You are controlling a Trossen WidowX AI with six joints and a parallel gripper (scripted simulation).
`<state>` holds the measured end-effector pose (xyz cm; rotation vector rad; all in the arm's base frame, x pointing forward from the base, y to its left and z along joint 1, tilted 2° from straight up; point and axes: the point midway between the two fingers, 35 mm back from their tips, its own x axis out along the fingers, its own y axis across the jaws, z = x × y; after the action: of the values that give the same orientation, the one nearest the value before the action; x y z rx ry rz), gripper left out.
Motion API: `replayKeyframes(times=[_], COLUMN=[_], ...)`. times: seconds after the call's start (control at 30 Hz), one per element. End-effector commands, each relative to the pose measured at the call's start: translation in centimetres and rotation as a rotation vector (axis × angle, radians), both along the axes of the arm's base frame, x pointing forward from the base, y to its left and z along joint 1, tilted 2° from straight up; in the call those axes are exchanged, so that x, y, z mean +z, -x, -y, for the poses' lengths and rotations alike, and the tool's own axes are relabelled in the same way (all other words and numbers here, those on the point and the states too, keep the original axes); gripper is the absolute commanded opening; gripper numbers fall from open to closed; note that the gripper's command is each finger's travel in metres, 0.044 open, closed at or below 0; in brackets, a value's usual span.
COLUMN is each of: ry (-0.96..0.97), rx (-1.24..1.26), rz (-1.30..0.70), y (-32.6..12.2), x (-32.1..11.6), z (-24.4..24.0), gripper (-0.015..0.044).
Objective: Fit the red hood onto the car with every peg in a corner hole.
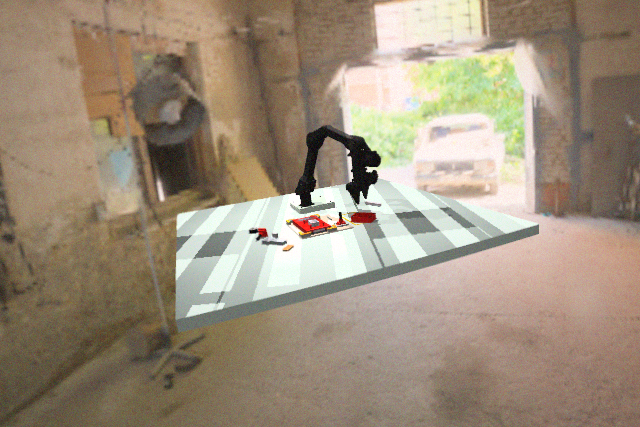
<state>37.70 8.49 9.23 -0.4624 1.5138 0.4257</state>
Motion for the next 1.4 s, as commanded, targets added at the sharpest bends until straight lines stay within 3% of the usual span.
replayKeyframes(times=[0.0, 1.37], ry=[-0.003, -0.003], rx=[-0.003, -0.003], rz=[-0.008, -0.008], y=[0.0, -0.1], x=[-0.5, -2.9], z=[0.0, 0.0], gripper=[0.044, 0.044])
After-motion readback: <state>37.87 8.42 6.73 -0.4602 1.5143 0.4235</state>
